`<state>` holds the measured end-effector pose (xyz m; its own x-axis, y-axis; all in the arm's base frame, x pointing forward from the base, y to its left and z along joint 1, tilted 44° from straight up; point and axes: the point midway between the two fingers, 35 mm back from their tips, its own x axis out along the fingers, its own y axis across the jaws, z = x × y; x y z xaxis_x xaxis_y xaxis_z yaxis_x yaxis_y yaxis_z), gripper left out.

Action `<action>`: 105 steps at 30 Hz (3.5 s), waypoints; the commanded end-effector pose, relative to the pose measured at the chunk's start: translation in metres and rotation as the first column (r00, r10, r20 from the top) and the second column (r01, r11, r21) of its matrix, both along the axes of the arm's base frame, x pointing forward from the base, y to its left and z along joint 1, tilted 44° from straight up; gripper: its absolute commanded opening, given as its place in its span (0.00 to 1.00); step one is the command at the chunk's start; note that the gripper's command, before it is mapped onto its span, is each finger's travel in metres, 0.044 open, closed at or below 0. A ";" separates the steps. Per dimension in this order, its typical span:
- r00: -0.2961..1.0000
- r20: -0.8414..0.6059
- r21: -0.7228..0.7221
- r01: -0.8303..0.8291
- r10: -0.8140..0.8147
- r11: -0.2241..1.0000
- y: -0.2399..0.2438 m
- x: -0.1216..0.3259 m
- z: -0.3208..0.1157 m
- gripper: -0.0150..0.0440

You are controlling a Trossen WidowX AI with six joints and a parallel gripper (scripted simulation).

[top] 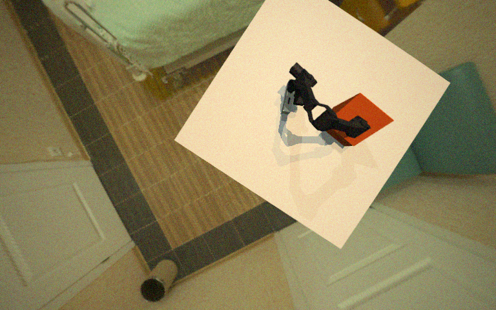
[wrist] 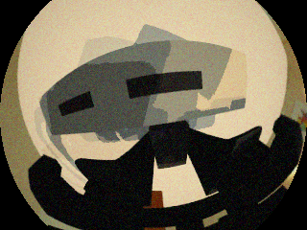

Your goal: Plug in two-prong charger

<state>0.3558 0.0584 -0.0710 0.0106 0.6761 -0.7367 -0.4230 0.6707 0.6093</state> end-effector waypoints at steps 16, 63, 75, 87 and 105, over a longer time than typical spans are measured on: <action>1.000 -0.001 0.005 0.005 -0.005 1.000 0.001 0.004 0.002 0.25; 1.000 -0.001 0.005 0.005 -0.005 1.000 0.004 0.015 0.006 0.25; 1.000 -0.001 0.005 0.005 -0.005 1.000 0.006 0.019 0.007 0.25; 1.000 -0.001 0.005 0.005 -0.005 1.000 0.008 0.022 0.007 0.25; 1.000 -0.001 0.005 0.005 -0.005 1.000 0.007 0.020 0.006 0.25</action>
<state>0.3657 0.0619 -0.0670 -0.0114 0.6766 -0.7363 -0.3933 0.6740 0.6254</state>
